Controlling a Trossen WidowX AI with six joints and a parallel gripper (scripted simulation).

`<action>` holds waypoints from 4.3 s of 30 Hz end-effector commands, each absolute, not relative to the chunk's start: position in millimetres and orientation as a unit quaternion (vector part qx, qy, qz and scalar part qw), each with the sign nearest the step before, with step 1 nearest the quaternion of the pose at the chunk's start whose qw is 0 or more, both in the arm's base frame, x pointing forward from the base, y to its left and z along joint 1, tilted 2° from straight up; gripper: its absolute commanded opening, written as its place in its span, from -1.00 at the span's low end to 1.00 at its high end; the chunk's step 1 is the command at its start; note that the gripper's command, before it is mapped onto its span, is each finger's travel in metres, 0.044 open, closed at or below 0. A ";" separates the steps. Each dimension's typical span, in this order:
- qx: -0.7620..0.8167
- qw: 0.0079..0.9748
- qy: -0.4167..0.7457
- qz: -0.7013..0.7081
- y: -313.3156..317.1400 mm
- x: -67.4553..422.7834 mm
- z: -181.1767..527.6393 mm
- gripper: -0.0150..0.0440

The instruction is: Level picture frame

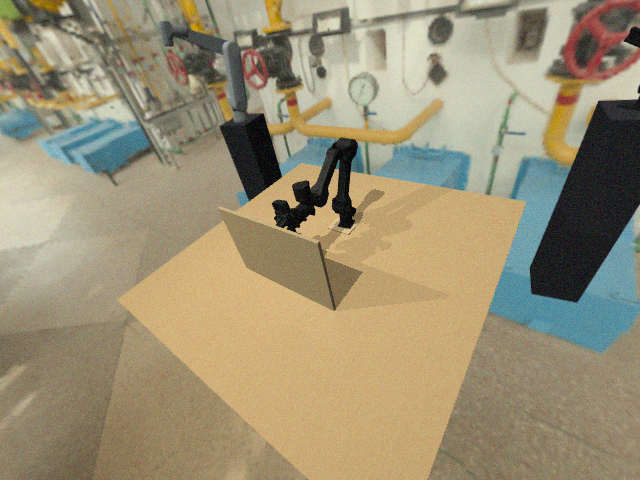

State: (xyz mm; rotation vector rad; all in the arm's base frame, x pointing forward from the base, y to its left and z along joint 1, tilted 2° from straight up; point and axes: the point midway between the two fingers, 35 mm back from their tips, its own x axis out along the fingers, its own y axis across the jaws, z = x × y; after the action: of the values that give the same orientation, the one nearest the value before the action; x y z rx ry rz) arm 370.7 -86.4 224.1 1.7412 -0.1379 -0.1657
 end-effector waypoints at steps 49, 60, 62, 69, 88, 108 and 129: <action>0.744 0.662 -0.060 -0.071 -83.9 371.8 217.8 -0.49; 0.728 0.679 -0.058 -0.072 -83.7 371.8 217.7 -0.49; 0.728 0.679 -0.058 -0.072 -83.7 371.8 217.7 -0.49; 0.710 0.698 -0.057 -0.074 -83.6 371.8 217.6 -0.49; 0.711 0.697 -0.056 -0.074 -82.7 366.6 219.4 0.39; 0.783 0.615 -0.069 -0.068 -77.2 253.4 233.8 0.39; 0.842 0.531 -0.071 -0.064 -66.6 185.1 249.2 0.39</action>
State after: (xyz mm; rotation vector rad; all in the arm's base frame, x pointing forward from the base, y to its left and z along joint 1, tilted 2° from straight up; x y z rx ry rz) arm 185.5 -67.8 249.0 2.0029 -0.1746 -0.1580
